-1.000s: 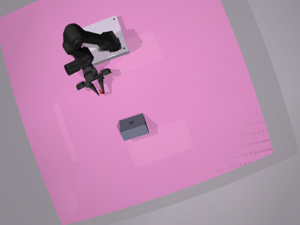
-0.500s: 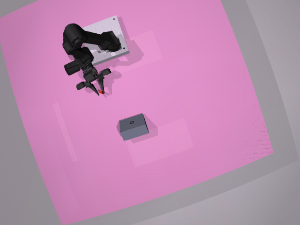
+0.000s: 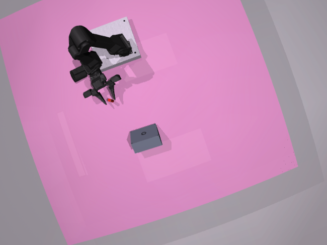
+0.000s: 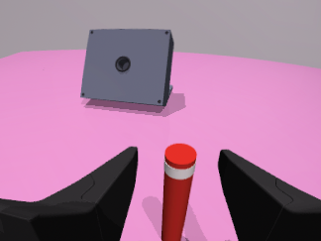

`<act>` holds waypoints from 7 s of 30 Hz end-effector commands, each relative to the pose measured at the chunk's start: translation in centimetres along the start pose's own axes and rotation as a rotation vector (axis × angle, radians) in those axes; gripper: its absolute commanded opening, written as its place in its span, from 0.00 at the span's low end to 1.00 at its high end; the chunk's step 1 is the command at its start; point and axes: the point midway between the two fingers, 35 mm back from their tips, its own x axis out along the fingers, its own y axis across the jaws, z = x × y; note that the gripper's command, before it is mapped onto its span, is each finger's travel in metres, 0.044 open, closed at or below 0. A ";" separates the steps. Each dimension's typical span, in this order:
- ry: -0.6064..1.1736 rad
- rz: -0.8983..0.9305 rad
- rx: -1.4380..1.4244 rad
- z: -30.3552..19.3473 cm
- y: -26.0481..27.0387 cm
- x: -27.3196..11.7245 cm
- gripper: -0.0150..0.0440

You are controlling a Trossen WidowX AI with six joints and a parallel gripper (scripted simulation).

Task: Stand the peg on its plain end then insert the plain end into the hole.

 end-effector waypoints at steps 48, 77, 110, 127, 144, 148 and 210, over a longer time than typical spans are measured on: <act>0.377 0.016 0.152 12.9 -0.7 0.3 1.00; 1.256 0.006 0.062 8.6 0.1 1.3 1.00; 1.391 0.086 -0.124 5.4 -0.1 1.7 1.00; 1.391 0.086 -0.124 2.7 -0.1 2.2 1.00; 1.387 0.087 -0.118 0.9 0.0 2.5 0.87; 1.387 0.087 -0.118 0.9 0.0 2.5 0.69; 1.276 0.060 -0.204 8.1 0.7 2.9 0.25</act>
